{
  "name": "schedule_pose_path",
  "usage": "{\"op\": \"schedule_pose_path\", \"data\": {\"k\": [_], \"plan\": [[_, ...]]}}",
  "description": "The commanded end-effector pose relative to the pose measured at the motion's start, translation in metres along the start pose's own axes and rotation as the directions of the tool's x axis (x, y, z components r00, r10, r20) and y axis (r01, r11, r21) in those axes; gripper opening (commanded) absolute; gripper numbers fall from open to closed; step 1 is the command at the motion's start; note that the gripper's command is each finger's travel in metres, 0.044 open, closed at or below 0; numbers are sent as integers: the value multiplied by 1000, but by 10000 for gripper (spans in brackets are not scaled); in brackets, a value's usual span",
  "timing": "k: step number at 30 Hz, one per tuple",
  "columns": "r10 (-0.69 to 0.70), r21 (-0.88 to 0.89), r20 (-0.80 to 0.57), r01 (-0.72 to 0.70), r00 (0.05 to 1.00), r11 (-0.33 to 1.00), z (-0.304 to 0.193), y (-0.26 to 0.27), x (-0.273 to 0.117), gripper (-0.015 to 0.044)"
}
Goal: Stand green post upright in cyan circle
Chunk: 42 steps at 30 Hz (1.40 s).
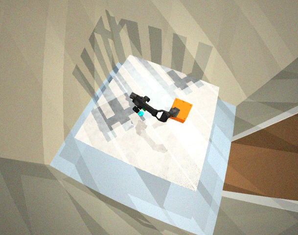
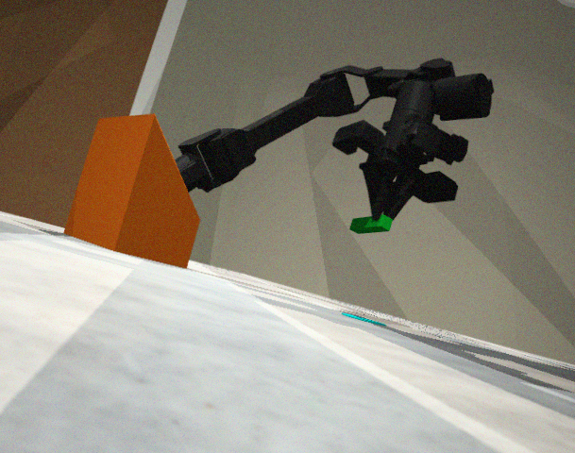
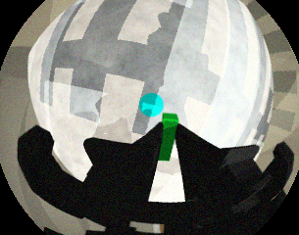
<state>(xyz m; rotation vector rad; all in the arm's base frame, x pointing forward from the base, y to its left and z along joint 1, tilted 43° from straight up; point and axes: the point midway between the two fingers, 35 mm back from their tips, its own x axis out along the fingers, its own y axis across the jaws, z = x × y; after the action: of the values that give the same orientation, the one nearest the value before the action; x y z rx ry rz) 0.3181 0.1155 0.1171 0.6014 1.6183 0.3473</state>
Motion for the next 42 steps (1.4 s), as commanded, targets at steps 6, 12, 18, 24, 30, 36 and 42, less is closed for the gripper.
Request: {"op": "schedule_pose_path", "data": {"k": [6, 12, 18, 24, 30, 36, 42], "plan": [[-50, -13, 41, 51, 998, 999, 0, -3, 7, 23], [-77, -21, 69, 79, 995, 997, 0, -4, 11, 23], [-103, -27, 99, 106, 990, 994, 0, -5, 14, 23], [-126, -32, 130, 131, 983, 991, 1, -6, 17, 23], [-147, -36, 162, 155, 976, 987, 2, -7, 20, 23], [-166, -38, 196, 177, 966, 983, 2, -7, 23, 23], [-184, -38, 230, 197, 956, 980, 3, -8, 25, 23]]}}
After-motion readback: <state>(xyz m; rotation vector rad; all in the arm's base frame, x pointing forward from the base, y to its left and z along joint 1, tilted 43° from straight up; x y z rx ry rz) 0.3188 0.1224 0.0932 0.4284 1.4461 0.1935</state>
